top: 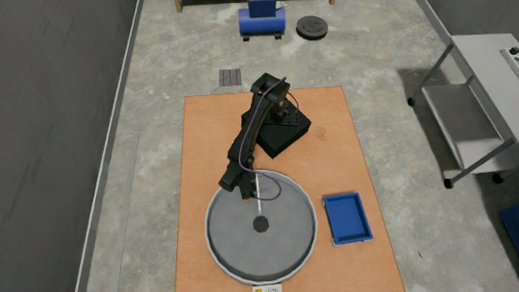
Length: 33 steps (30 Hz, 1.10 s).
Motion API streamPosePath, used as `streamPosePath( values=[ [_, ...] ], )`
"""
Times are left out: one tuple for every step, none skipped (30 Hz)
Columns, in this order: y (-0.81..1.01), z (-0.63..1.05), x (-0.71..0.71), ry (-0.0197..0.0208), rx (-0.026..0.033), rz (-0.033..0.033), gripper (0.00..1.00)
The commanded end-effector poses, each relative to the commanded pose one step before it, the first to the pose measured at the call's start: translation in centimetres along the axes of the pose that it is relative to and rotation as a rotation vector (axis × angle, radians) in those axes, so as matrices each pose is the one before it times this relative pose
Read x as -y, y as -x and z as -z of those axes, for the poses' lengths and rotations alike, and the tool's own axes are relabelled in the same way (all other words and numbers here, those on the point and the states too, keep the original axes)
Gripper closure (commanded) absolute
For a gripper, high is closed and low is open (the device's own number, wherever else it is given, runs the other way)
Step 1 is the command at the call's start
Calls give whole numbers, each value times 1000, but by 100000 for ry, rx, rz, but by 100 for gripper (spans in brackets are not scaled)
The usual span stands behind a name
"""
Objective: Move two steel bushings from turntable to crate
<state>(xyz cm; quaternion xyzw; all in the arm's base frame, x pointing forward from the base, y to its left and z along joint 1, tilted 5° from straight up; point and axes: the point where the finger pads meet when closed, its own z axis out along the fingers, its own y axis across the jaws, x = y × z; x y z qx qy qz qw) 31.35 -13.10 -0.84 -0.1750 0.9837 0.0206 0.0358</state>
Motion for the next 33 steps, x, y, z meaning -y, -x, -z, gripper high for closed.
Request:
streamPosePath(
  values=[
    [-469,-946,44,1747,-232,-1297,87],
    [0,0,0,0,0,0,87],
    [0,0,0,0,0,0,87],
    [0,0,0,0,0,0,87],
    [0,0,0,0,0,0,87],
    [0,0,0,0,0,0,87],
    [0,0,0,0,0,0,87],
    [0,0,0,0,0,0,87],
    [0,0,0,0,0,0,87],
    [0,0,0,0,0,0,87],
    [0,0,0,0,0,0,87],
    [0,0,0,0,0,0,87],
    [0,0,0,0,0,0,87],
    [-18,-19,-17,46,-45,-9,87],
    [-103,-107,-95,257,-255,-49,87],
    [-95,-133,-86,233,-232,-65,87],
    [-1,-90,0,-1,-2,-51,87],
    [0,0,0,0,0,0,87],
    [0,0,0,0,0,0,87],
    [-2,-99,0,-1,-2,-56,87],
    [-2,-90,0,-1,-2,-51,87],
    [-1,-64,0,-1,-1,-37,87],
    [4,-32,-5,1,-2,1,87],
    [527,585,456,-1667,1658,203,87],
    [247,413,198,-1025,1020,124,87],
    [19,49,14,-110,110,13,87],
    [0,0,0,0,0,0,87],
    [0,0,0,-1,1,0,87],
    [0,0,0,0,0,0,87],
    [0,0,0,0,1,0,87],
    [0,0,0,0,0,0,87],
    [0,0,0,0,0,0,87],
    [0,0,0,0,0,0,87]
  ],
)
